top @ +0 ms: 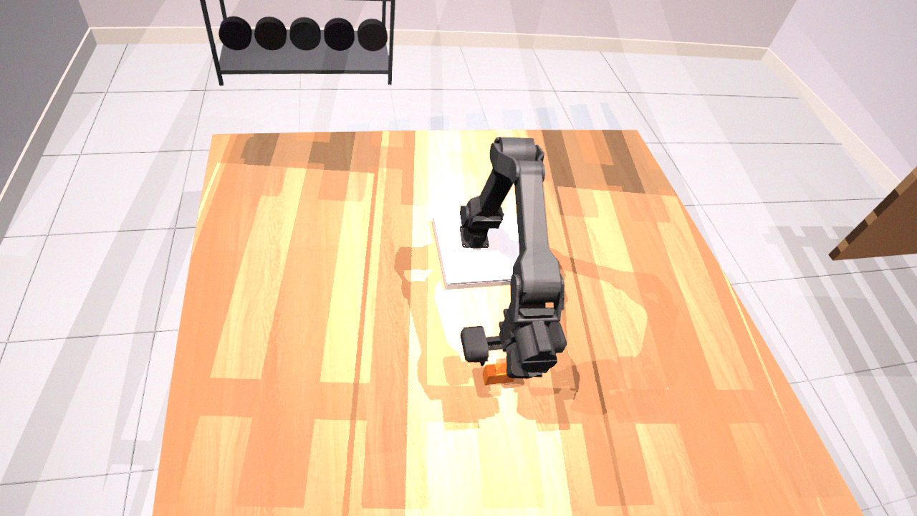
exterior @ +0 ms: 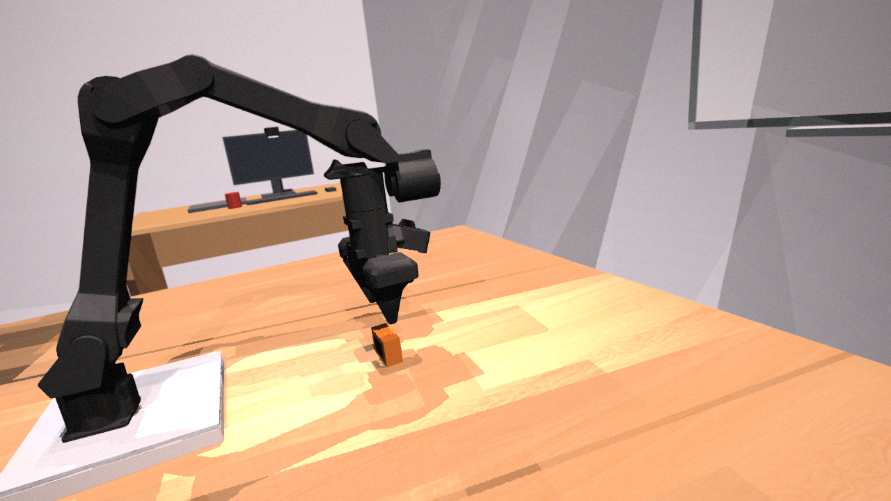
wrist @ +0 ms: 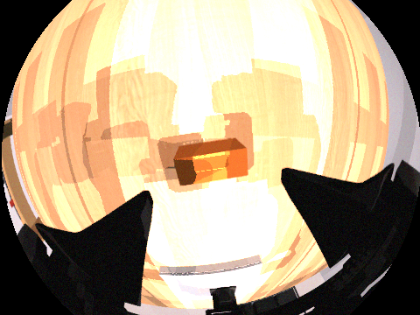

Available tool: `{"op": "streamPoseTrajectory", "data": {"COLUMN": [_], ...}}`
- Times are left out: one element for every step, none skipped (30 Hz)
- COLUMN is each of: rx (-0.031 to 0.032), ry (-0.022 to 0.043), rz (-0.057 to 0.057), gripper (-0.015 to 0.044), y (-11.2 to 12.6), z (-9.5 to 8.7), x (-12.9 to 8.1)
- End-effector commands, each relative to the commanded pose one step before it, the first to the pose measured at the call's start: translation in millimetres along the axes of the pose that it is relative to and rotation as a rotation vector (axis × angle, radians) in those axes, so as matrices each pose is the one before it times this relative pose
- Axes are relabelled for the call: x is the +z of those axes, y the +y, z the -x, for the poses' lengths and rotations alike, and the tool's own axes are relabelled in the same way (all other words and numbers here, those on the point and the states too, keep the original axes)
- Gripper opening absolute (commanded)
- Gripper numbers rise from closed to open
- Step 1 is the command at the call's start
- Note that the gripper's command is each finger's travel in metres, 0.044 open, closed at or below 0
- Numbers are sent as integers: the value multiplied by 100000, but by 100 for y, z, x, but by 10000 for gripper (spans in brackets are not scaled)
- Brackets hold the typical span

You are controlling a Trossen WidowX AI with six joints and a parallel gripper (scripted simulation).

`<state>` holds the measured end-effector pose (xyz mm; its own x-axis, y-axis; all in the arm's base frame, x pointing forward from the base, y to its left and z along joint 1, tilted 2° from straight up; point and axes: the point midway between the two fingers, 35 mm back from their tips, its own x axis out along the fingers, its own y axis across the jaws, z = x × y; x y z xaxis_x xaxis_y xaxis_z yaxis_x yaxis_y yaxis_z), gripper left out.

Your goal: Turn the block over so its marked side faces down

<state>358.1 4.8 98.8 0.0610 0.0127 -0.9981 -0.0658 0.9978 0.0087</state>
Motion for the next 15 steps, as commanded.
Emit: {"op": "streamPoseTrajectory", "data": {"rx": [-371,1,0,0,0,0,0,0,0,0,0,0,0,0,0], "ry": [281,2,1,0,0,0,0,0,0,0,0,0,0,0,0], "rz": [404,0,0,0,0,0,0,0,0,0,0,0,0,0,0], "gripper": [440,440,440,440,440,440,440,440,440,440,440,440,440,440,440], "y": [-34,13,4,0,0,0,0,0,0,0,0,0,0,0,0], "z": [-1317,-360,-120,0,0,0,-27,-82,-137,-165,-165,-165,-165,-165,-164], "x": [-47,-17,-7,0,0,0,1,4,6,7,6,5,4,3,2]}}
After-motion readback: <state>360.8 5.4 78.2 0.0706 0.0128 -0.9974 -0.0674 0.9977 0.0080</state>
